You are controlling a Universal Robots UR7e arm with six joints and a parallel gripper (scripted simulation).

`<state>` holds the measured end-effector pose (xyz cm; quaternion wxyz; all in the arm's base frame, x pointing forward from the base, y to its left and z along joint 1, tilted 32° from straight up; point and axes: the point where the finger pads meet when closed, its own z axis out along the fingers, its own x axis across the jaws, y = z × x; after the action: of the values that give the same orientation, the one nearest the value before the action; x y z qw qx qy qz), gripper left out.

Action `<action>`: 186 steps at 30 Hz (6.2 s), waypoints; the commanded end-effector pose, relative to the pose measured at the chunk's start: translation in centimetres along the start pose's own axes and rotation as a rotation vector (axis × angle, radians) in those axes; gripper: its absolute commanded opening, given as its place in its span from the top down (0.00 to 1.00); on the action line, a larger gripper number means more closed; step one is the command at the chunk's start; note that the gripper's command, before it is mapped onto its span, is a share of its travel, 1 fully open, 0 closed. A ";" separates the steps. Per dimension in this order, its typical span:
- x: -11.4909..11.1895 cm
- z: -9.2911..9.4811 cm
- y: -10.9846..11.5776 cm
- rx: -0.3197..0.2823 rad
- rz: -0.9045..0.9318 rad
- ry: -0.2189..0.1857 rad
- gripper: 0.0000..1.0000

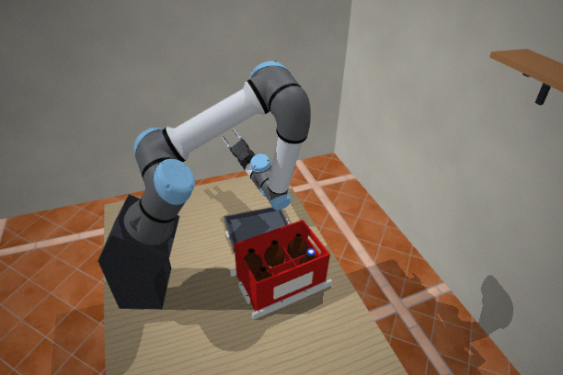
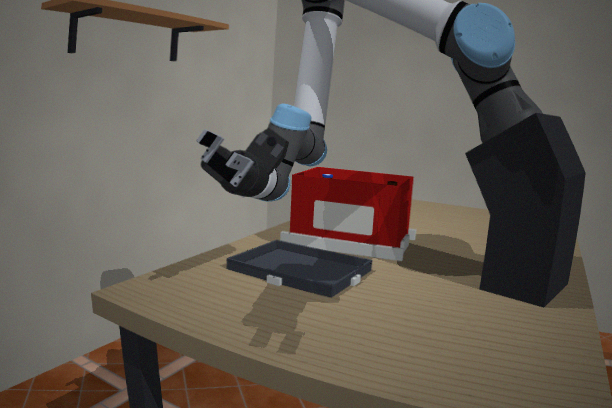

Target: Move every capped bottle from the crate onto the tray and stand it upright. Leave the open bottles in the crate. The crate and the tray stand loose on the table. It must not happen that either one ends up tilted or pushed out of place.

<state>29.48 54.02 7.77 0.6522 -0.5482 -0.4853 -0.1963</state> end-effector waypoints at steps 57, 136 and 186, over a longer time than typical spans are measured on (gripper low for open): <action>-0.8 -12.8 1.7 -0.371 0.123 -0.088 0.00; -2.5 -30.1 -4.4 -1.057 0.283 -0.228 0.00; -3.5 -40.2 -7.9 -1.466 0.373 -0.312 0.00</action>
<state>38.52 15.87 11.72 0.0965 -0.9273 -0.2337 -0.2761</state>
